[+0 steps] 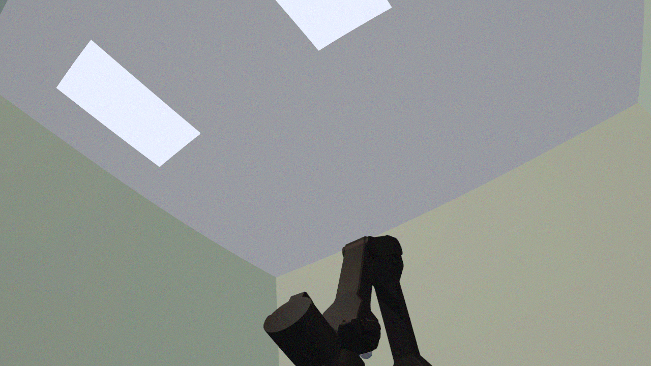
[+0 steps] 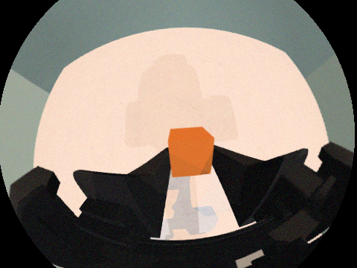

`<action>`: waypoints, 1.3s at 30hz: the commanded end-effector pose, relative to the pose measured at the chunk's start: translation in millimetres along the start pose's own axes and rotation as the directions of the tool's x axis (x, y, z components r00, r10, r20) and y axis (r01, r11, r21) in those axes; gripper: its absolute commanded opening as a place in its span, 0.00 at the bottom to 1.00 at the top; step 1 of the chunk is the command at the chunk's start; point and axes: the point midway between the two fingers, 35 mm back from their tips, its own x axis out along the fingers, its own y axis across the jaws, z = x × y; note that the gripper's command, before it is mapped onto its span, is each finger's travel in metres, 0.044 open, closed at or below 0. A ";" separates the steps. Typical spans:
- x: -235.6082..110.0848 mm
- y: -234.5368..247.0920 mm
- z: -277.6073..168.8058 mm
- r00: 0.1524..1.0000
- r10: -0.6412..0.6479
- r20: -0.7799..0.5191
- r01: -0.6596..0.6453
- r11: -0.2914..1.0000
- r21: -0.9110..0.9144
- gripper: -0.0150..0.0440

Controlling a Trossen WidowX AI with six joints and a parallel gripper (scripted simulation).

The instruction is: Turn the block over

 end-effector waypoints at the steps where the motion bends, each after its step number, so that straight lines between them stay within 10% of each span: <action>1: 9.8 -0.1 -6.5 0.999 -0.002 0.037 0.002 1.000 0.002 0.25; 39: 17.3 -0.2 -23.7 0.877 -0.003 0.480 0.002 1.000 0.002 0.25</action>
